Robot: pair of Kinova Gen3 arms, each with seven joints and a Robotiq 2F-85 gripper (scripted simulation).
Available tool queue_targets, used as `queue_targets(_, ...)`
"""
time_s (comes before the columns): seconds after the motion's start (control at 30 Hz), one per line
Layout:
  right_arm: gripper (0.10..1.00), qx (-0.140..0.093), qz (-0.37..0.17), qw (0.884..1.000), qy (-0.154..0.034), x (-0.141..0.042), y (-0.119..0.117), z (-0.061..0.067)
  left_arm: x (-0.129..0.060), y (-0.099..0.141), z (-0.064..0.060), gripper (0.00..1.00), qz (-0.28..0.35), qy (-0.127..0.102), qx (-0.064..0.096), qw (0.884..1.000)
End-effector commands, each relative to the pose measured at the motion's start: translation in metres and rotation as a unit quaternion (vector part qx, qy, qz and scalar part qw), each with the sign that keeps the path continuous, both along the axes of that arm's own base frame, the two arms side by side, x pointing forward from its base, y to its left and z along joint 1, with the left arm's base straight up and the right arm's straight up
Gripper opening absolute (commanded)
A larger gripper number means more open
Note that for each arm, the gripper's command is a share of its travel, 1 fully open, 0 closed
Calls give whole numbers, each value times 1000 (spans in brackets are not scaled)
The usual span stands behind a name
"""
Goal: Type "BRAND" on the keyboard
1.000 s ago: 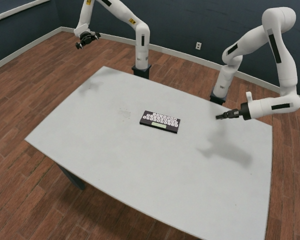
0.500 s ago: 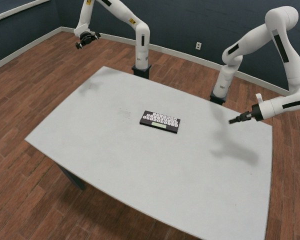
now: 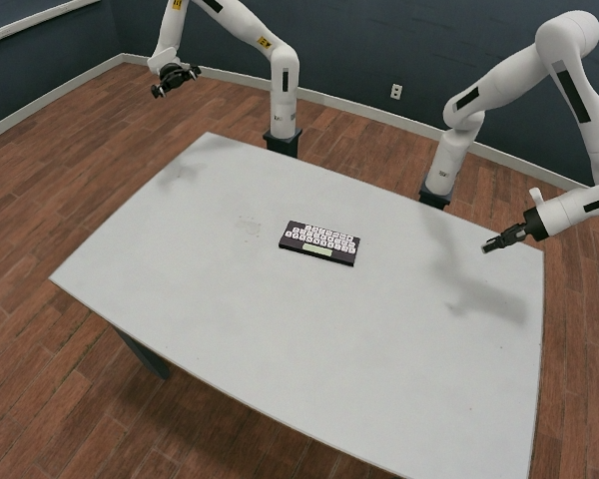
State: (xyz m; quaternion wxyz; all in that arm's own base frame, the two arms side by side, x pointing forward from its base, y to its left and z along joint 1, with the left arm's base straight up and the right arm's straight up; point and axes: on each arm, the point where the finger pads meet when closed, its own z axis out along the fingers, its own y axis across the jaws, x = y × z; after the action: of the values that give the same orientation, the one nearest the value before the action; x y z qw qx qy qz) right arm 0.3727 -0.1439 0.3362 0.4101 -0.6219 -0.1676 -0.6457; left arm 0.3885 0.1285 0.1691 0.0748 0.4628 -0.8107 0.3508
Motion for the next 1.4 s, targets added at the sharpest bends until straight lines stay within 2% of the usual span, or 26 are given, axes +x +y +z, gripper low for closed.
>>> queue_targets(0.0,1000,0,0,1000,-1,0,0,1,-4,10,0,1000,2,-1,10,1000)
queue_targets(0.03,1000,0,0,1000,-1,0,0,1,-9,21,-1,1000,7,1,19,1000)
queue_targets(0.5,1000,0,0,1000,-1,0,0,1,-38,75,-4,1000,38,14,62,997)
queue_targets(0.57,1000,0,0,1000,-1,0,0,1,-38,75,-4,1000,38,14,62,997)
queue_targets(0.6,1000,0,0,1000,-1,0,0,1,-44,85,-5,1000,44,17,70,996)
queue_targets(1.07,1000,0,0,1000,-1,0,0,1,-80,134,-6,1000,74,35,111,990)
queue_targets(1.13,1000,0,0,1000,-1,0,0,1,-80,134,-6,1000,74,35,111,990)
queue_targets(1.17,1000,0,0,1000,-1,0,0,1,-87,143,-6,1000,79,38,119,989)
queue_targets(1.37,1000,0,0,1000,-1,0,0,1,-104,162,-6,1000,91,46,135,986)
